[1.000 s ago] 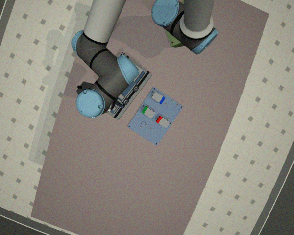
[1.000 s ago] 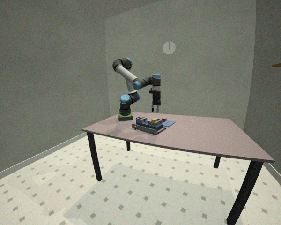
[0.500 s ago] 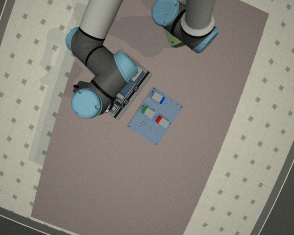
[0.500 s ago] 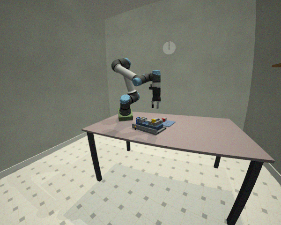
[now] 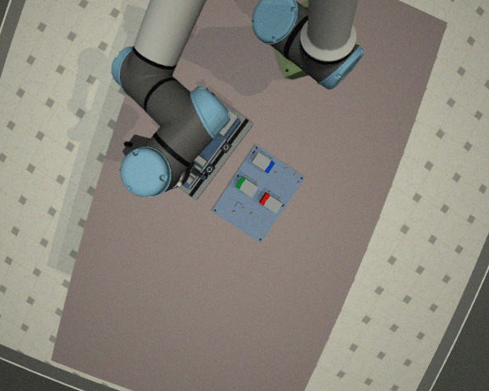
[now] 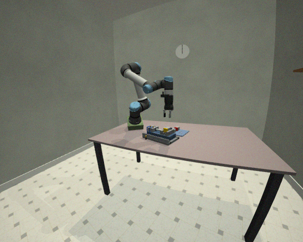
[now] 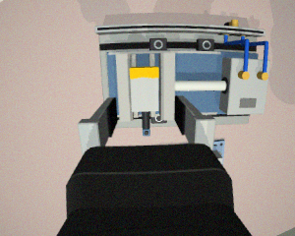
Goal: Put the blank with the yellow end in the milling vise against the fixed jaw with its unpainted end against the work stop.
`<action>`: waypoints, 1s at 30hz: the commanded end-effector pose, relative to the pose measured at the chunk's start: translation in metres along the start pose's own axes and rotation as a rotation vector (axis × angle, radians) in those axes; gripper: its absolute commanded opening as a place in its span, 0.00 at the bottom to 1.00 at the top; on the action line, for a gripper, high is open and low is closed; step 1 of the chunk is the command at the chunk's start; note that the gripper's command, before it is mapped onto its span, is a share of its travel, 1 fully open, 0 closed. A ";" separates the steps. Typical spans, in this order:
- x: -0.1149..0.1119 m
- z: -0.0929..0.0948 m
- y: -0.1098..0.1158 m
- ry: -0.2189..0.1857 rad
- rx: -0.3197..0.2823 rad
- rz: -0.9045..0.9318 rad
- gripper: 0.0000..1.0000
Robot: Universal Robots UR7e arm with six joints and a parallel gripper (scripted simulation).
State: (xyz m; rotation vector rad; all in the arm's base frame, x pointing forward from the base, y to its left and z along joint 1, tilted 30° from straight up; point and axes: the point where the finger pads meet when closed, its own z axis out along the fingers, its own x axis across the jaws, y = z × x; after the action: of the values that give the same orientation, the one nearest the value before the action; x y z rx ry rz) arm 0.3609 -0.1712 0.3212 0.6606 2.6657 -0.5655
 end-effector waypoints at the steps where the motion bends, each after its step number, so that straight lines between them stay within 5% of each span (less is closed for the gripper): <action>1: 0.000 0.000 0.000 -0.001 0.000 0.000 1.00; 30: 0.000 0.008 0.000 -0.001 0.000 0.000 1.00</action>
State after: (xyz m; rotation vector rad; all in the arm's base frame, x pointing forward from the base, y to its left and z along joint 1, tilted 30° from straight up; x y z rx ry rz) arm 0.3626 -0.1748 0.3143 0.6606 2.6657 -0.5656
